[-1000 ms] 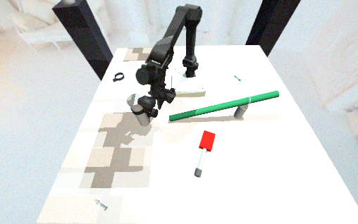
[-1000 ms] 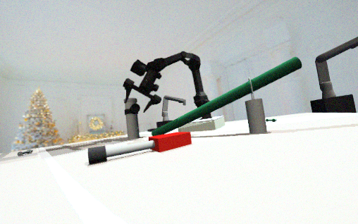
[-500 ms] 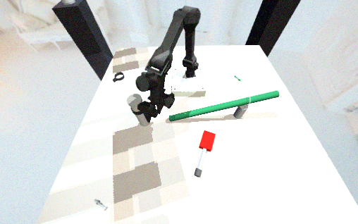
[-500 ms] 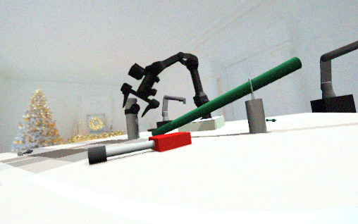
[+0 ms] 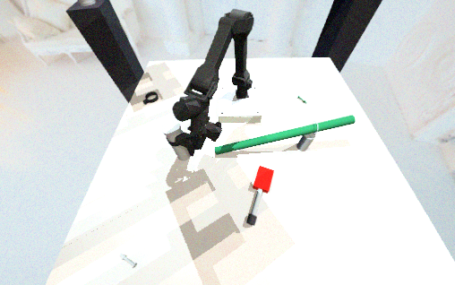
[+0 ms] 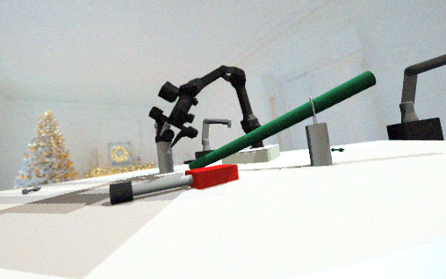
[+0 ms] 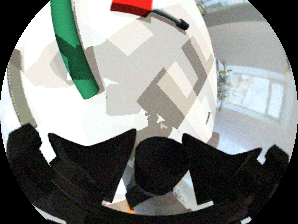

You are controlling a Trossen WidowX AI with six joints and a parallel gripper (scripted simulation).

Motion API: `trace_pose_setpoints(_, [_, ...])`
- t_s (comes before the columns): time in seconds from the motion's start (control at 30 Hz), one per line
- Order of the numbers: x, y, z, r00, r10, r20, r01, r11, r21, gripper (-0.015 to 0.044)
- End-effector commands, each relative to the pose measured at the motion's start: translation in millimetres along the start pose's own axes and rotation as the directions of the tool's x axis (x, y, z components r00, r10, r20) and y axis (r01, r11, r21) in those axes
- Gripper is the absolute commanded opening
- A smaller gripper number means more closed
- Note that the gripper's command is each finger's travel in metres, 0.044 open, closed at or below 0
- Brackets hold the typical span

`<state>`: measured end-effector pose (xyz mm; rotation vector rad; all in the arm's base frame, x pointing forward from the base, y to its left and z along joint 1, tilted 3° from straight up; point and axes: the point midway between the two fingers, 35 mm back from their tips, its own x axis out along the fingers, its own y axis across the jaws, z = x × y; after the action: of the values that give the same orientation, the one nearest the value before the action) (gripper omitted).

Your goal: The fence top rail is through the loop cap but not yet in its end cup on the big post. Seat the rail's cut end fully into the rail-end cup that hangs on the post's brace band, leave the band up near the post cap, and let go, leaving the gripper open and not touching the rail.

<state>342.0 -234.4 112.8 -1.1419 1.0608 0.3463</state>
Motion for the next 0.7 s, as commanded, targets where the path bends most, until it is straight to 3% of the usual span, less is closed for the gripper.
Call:
trace_pose_setpoints(0.0, [1, 0, -1, 1.0, -0.001, -0.005, 0.001, 1.0, 0.003, 0.0177])
trace_pose_setpoints(0.27, [0, 2, -1, 1.0, 0.0, 0.006, 0.0, 1.0, -0.016, 0.0007])
trace_pose_setpoints(0.67, [-6, 11, -2, 0.998, 0.004, 0.063, 0.003, 0.993, -0.117, 0.0])
